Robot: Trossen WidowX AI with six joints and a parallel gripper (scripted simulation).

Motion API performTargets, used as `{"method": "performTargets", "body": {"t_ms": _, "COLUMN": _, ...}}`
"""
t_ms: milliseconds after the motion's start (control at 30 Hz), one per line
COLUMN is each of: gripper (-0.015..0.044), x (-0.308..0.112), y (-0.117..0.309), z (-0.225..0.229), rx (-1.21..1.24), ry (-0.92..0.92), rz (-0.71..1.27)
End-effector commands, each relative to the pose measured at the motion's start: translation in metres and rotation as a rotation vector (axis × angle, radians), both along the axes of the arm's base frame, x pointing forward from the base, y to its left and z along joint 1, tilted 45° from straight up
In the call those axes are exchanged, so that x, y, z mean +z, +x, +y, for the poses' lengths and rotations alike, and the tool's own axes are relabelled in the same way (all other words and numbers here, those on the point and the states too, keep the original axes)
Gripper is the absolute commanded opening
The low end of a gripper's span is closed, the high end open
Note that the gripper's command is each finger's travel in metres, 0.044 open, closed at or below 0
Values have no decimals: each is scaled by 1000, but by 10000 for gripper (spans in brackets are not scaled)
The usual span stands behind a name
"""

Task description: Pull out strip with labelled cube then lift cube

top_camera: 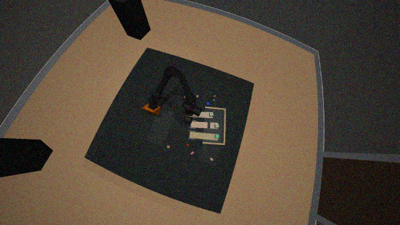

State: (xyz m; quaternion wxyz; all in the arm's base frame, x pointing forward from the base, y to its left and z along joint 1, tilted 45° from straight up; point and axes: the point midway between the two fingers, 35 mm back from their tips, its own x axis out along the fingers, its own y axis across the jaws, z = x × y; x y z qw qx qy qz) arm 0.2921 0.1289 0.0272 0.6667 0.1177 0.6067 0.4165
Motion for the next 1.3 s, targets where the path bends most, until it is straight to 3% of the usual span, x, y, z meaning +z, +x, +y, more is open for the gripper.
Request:
{"method": "performTargets", "body": {"t_ms": 0, "gripper": 0, "x": -6, "y": -13, "z": -1, "rx": 8, "ry": 0, "rz": 18}}
{"method": "performTargets", "body": {"t_ms": 1267, "gripper": 0, "x": -17, "y": -65, "z": -20, "rx": 8, "ry": -1, "rz": 21}}
